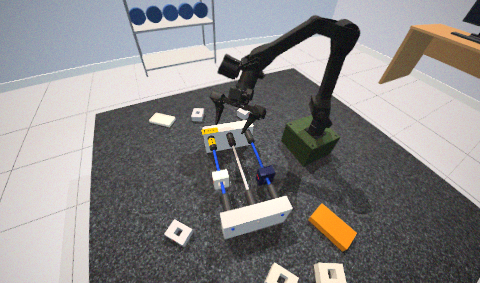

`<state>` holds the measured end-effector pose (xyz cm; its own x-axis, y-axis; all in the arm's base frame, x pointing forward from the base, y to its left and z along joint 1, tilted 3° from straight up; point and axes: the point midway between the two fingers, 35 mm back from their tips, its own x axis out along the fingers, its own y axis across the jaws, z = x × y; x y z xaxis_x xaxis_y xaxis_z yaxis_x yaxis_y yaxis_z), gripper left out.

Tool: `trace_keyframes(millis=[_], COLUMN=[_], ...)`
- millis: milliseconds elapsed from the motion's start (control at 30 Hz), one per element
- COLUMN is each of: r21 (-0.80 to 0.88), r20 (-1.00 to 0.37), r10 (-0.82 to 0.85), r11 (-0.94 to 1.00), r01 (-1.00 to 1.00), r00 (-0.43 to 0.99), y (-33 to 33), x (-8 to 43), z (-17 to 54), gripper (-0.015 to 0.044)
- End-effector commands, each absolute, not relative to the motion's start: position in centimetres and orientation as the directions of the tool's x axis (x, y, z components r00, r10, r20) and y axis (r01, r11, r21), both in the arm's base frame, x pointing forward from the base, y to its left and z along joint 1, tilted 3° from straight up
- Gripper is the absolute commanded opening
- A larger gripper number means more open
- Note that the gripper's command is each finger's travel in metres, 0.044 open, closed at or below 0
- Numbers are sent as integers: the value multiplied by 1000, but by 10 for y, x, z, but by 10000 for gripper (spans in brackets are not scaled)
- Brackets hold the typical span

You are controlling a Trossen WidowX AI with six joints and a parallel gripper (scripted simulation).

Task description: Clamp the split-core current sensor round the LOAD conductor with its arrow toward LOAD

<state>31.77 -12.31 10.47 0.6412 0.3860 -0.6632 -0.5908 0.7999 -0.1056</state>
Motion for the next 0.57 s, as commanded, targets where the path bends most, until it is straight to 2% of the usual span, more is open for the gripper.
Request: trace_keyframes(millis=[0, 367, 500, 533], r21=[-103, -102, -90, -96], r20=[-668, -674, -774, -716], r10=[384, 384, 371, 374], r11=[801, 798, 737, 784], r01=[-590, -594, -670, -613], r00=[637, 631, 513, 590], y=[-124, -123, -113, -123], x=[317, 319, 343, 326], z=[104, 103, 100, 103], gripper=[440, 440, 440, 440])
